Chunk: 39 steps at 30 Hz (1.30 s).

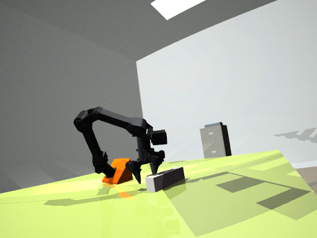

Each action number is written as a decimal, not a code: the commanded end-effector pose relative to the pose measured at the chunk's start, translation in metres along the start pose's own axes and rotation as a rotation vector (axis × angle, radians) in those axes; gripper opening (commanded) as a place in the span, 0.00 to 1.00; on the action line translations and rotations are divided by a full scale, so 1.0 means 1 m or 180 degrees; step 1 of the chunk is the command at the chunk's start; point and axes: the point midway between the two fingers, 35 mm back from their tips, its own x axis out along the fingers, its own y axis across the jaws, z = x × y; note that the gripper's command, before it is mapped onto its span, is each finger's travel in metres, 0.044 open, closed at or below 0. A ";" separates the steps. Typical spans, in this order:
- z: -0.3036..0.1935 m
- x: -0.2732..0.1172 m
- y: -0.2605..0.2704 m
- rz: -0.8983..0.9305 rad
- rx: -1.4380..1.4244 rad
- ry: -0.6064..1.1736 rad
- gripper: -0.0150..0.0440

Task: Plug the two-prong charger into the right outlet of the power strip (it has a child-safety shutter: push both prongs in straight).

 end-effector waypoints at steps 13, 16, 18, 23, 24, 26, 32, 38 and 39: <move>-0.020 0.002 0.000 0.0013 0.0020 0.0008 1.00; -0.023 0.002 -0.001 0.0013 0.0020 0.0009 1.00; -0.026 0.003 -0.001 0.0012 0.0020 0.0009 1.00; -0.022 -0.004 0.000 -0.0002 -0.0019 -0.0187 1.00; -0.019 -0.012 0.001 -0.0002 -0.0033 -0.0426 1.00; -0.013 -0.034 0.002 -0.0003 -0.0048 -0.0990 1.00; -0.011 -0.074 0.000 0.0003 0.0003 -0.1915 1.00; -0.011 -0.074 0.000 0.0003 0.0003 -0.1915 1.00; -0.011 -0.074 0.000 0.0003 0.0003 -0.1915 1.00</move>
